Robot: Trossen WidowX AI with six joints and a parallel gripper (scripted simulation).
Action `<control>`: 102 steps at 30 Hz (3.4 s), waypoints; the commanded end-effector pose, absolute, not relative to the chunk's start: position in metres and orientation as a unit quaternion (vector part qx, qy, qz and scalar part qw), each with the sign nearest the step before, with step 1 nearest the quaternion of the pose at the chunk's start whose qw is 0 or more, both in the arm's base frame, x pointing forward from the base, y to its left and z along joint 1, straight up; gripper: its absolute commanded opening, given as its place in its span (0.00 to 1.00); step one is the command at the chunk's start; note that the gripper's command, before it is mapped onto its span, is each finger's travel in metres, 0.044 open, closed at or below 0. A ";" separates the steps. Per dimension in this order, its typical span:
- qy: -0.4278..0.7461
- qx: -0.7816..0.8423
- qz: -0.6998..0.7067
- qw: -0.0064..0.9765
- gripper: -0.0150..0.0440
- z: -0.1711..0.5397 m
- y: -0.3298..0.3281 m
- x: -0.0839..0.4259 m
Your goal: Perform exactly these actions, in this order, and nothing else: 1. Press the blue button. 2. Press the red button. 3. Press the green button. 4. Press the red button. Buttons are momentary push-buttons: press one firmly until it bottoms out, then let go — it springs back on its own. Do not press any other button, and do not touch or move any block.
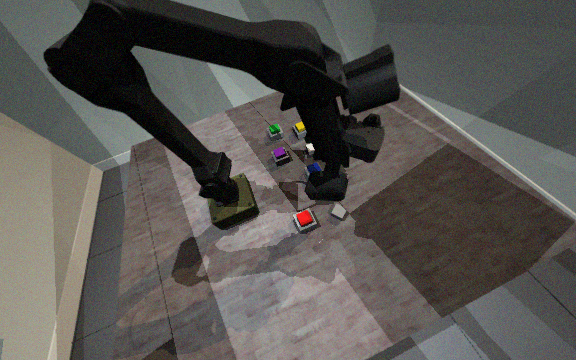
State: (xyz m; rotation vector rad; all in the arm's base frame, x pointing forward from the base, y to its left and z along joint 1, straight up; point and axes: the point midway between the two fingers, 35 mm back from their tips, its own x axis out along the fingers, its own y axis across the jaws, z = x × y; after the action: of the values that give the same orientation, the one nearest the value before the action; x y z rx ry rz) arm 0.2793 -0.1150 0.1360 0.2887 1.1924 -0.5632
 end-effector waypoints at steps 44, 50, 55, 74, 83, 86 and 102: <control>0.698 -0.041 0.038 0.714 0.29 0.038 0.006 0.269; 0.698 -0.041 0.038 0.714 0.29 0.028 0.006 0.269; 0.698 -0.041 0.038 0.714 0.29 0.020 0.006 0.269; 0.698 -0.041 0.038 0.714 0.29 0.018 0.006 0.269; 0.698 -0.041 0.038 0.714 0.29 0.018 0.006 0.269; 0.698 -0.041 0.038 0.714 0.29 0.018 0.006 0.269; 0.698 -0.041 0.038 0.714 0.29 0.110 0.006 0.268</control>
State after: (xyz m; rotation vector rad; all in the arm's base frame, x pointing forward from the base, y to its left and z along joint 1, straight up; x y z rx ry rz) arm 0.2653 0.0051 0.0757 -0.0890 1.5784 0.0803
